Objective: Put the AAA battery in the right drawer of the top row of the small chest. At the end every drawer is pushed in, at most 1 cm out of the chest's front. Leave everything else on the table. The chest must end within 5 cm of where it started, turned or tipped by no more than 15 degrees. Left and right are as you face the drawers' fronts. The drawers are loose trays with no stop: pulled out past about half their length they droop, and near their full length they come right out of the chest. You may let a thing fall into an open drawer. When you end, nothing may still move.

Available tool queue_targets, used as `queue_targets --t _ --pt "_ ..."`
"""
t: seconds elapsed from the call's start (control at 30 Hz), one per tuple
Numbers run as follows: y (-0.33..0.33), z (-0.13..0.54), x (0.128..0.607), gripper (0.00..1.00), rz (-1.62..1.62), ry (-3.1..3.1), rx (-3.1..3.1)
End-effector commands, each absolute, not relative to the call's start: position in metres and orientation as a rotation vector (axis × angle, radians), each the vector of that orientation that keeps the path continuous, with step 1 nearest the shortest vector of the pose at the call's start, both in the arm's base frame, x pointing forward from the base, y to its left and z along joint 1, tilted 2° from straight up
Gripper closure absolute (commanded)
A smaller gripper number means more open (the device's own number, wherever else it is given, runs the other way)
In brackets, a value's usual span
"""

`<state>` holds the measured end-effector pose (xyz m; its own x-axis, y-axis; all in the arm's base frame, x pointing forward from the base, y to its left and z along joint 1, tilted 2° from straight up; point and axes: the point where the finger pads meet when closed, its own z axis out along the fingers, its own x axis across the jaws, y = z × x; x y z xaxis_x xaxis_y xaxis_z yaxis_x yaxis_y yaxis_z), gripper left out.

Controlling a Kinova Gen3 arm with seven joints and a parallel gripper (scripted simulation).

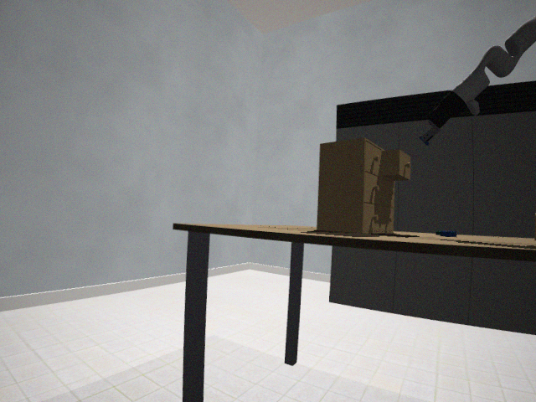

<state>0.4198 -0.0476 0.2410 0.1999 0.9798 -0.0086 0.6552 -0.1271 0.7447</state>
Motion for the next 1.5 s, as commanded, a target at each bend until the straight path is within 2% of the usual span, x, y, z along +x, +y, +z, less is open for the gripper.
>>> queue_targets --t 0.0,0.63,1.47 --pt "-0.05 0.238 0.433 0.76 0.673 1.521 1.866" --pt "-0.069 0.236 0.502 0.76 0.66 1.514 1.863" --pt "-0.075 0.235 0.529 0.76 0.659 1.514 1.863"
